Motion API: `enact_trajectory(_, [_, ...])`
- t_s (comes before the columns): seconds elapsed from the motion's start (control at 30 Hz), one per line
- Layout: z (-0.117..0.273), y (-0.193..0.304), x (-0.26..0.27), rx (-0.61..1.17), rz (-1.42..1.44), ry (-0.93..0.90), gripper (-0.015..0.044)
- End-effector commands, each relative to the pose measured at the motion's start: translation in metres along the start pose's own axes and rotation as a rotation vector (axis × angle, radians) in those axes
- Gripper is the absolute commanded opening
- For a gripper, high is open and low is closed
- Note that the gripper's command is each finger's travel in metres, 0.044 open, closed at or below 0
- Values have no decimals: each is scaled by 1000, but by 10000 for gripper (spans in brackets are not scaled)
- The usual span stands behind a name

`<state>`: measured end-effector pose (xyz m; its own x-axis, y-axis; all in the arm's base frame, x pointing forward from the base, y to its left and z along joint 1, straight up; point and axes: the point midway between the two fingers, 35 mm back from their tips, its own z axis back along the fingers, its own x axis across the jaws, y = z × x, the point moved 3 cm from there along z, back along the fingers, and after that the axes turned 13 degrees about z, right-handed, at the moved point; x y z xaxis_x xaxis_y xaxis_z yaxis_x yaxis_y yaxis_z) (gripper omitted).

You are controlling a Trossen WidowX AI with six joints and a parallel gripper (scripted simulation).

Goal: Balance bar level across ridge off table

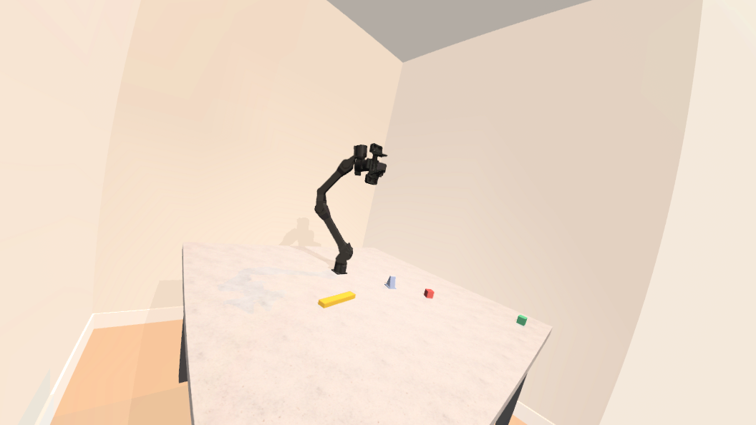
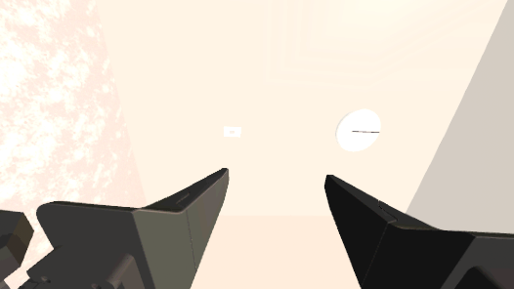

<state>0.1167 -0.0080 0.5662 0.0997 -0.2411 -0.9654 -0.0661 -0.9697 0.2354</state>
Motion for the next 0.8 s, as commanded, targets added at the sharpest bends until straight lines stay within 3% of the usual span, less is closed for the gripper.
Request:
enact_trajectory(0.0, [-12,-13,5,6,-26,-34,315])
enact_trajectory(0.77, [-80,-46,62,134,-277,-274,315])
